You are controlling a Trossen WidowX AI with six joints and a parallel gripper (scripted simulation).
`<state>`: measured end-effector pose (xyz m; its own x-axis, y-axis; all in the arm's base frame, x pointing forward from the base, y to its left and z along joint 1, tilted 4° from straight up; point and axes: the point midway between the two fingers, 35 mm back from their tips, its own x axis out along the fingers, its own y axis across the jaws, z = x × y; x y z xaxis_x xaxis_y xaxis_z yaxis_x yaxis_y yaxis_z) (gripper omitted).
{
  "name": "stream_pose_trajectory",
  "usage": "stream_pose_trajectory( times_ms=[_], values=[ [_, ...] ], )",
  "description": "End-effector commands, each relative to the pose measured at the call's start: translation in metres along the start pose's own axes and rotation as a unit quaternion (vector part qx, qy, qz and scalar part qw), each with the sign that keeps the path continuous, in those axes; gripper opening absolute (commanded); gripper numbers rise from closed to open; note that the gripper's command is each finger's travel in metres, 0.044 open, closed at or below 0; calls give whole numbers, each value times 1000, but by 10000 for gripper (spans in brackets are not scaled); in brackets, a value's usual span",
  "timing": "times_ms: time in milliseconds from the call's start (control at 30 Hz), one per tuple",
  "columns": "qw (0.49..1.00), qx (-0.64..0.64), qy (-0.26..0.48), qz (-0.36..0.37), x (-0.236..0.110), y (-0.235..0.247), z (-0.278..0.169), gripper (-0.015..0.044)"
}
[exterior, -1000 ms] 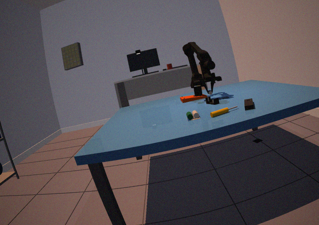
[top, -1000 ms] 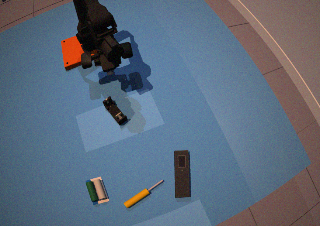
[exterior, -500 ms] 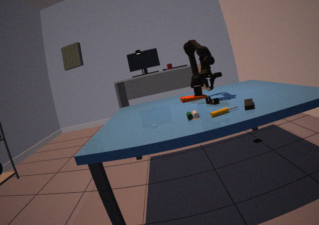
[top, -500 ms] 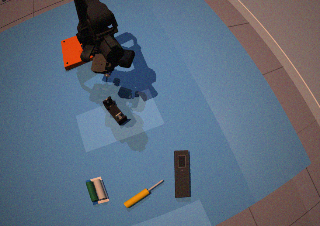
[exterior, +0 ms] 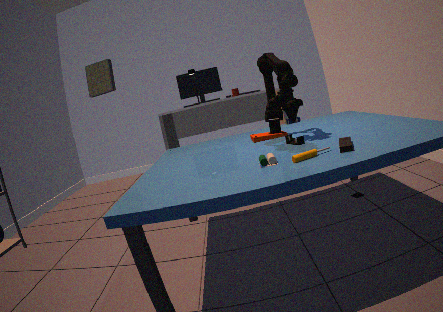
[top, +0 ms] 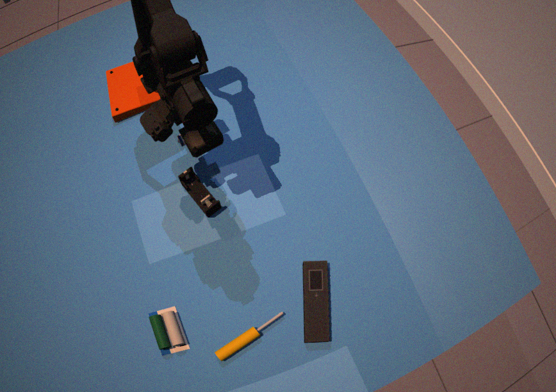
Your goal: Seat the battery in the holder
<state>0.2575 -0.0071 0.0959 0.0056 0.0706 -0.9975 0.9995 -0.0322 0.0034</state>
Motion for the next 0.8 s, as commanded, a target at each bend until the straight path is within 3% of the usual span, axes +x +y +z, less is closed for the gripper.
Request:
stream_pose_trajectory(
  times_ms=[0,367,767],
  values=[
    [996,94,-1,-2,-1,11,5,85],
    [927,376,-2,-1,-4,46,20,85],
    [767,642,-2,1,-3,81,40,85]
  ],
)
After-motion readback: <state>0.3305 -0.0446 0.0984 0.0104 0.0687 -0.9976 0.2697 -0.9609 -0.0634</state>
